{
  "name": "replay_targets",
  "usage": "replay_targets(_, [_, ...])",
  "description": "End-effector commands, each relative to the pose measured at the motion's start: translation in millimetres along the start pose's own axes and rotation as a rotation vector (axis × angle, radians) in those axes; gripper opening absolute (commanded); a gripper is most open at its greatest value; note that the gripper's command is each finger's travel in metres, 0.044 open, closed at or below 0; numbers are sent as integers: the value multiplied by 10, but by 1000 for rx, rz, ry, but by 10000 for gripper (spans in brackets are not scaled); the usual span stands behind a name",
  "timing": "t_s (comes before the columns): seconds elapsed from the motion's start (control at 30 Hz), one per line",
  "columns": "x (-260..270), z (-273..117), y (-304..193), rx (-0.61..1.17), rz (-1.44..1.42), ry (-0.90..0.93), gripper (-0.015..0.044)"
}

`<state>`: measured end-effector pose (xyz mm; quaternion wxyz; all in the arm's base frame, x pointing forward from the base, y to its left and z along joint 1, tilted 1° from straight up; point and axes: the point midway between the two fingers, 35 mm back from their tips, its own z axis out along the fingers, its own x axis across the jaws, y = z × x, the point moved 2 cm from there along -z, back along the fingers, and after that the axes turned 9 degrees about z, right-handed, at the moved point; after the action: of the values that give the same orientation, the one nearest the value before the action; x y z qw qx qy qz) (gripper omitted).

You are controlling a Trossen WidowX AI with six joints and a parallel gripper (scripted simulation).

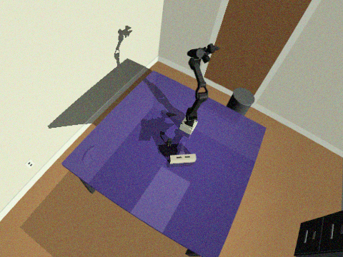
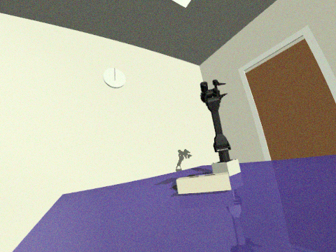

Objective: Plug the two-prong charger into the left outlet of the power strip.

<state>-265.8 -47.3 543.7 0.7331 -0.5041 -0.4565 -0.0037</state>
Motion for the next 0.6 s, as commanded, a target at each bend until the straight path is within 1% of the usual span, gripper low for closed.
replay_targets(0.0, [-2, -2, -2, 1, -2, -1, 426])
replay_targets(0.03, [-10, -9, -7, 6, -8, -3, 440])
replay_targets(0.23, [-146, -145, -102, 92, -115, -40, 440])
replay_targets(0.57, [-438, -521, -334, 310, -303, -113, 440])
